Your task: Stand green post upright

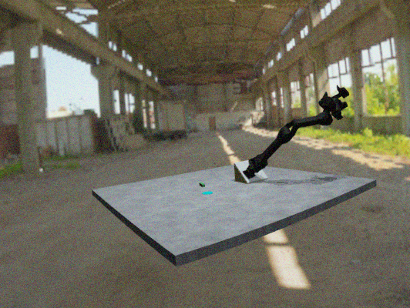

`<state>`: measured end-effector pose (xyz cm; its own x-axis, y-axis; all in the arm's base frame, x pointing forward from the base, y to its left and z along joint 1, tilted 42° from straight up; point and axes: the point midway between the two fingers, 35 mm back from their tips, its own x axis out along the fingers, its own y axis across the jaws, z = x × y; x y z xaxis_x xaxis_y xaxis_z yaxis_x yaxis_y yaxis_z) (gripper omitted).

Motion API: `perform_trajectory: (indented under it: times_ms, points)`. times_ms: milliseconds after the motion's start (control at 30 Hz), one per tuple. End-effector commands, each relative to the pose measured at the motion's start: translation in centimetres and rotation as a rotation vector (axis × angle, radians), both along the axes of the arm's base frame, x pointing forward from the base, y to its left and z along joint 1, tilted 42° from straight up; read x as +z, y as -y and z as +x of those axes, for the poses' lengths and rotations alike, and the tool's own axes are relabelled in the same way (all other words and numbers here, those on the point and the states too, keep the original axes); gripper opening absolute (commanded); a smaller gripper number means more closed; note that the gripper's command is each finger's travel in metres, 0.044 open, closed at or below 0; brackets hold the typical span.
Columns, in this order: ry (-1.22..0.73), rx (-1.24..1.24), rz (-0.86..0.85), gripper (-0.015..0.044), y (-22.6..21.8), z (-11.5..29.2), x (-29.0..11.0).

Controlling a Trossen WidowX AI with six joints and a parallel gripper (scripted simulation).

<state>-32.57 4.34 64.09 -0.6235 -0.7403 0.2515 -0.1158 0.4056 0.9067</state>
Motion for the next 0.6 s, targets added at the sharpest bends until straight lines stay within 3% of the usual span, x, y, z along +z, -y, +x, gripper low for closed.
perform_trajectory:
  times_ms: [0, 200, 567]
  points:
    - [-0.001, -0.001, 0.000, 0.0374, 0.0, 0.0, 0.0]
    - [-0.014, -0.058, -0.003, 0.0233, -1.8, -1.2, -0.7]
    - [-0.062, -0.355, 0.033, 0.0233, -10.9, -1.2, -2.4]
